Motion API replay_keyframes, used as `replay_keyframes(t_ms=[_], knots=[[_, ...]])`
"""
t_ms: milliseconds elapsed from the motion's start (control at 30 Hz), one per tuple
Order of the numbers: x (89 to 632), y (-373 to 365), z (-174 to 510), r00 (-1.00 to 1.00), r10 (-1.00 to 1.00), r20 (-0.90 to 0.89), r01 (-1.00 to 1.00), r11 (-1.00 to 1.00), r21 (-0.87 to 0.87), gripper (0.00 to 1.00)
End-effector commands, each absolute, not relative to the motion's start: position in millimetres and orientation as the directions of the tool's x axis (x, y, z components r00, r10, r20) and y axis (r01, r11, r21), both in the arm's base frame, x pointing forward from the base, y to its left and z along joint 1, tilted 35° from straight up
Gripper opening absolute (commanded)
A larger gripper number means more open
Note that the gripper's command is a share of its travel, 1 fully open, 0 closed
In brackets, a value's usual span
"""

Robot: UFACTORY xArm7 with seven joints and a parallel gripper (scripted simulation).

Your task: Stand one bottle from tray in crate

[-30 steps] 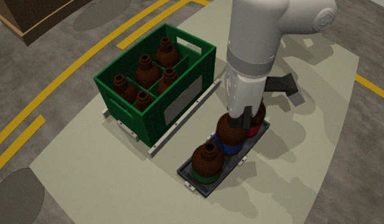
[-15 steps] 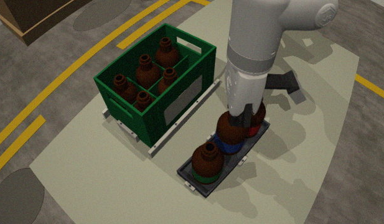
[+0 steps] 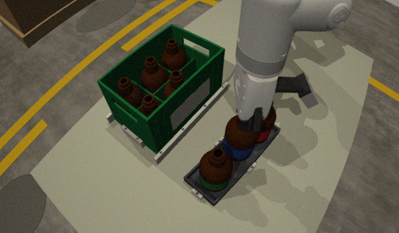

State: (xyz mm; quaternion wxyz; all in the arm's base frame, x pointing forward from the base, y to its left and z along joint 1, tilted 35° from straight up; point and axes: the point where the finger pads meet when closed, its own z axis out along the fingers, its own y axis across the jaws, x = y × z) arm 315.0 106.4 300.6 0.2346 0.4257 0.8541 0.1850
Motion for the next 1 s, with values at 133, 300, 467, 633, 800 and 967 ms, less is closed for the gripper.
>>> replay_keyframes(t_ms=[133,300,467,633,800,967], knots=[[314.9,106.7,302.2,-0.528,0.814,-0.244,0.638,0.569,0.518,0.0],[314.1,106.6,303.3,-0.528,0.814,-0.244,0.638,0.569,0.518,0.0],[312.6,106.2,305.6,-0.528,0.814,-0.244,0.638,0.569,0.518,0.0],[310.2,105.7,309.1,-0.528,0.814,-0.244,0.638,0.569,0.518,0.0],[308.5,105.4,311.7,-0.528,0.814,-0.244,0.638,0.569,0.518,0.0],[305.2,104.7,316.5,-0.528,0.814,-0.244,0.638,0.569,0.518,0.0]])
